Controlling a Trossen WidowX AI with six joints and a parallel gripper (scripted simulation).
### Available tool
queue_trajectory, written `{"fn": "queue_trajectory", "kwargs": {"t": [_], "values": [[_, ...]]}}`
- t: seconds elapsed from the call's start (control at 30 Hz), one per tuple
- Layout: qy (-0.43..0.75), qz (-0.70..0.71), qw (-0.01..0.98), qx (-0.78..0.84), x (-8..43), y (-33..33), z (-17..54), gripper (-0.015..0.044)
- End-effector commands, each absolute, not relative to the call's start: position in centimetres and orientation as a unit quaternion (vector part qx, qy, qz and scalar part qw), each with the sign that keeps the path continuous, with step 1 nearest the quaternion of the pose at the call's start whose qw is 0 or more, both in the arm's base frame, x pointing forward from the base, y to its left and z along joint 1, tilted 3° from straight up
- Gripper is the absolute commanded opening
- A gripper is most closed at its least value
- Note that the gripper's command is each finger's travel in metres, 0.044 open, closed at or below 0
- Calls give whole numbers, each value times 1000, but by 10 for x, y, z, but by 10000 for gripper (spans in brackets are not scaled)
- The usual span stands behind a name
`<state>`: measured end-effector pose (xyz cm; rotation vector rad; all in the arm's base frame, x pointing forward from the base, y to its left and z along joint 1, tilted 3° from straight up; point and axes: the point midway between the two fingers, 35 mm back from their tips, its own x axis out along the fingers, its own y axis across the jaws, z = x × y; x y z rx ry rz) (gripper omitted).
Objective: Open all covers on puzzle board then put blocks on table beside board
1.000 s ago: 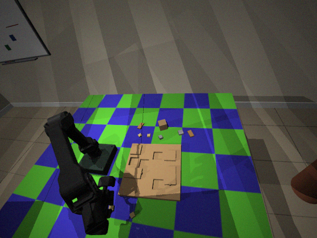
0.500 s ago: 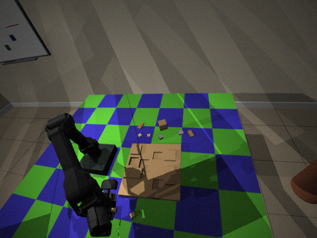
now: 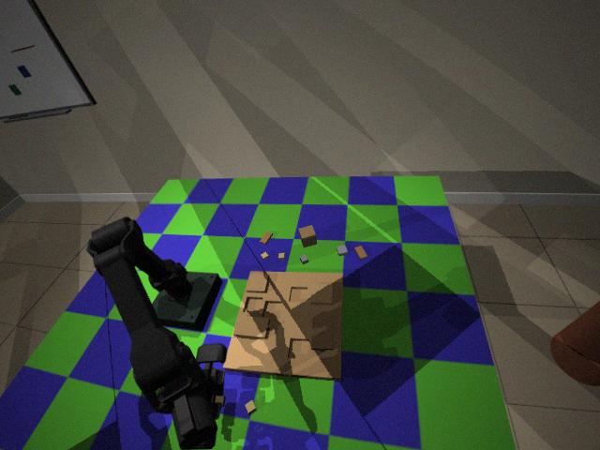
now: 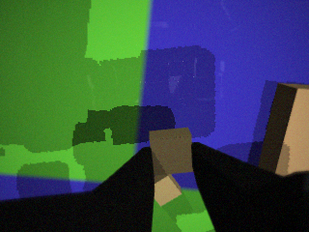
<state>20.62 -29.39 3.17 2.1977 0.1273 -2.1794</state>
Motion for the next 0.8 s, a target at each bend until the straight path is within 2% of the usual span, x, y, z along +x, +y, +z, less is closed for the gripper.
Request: {"fn": "queue_trajectory", "kwargs": {"t": [0.0,0.77], "values": [[42,-705,23,708,205,-293,26,80],[42,-705,23,708,204,-289,-11,80]]}}
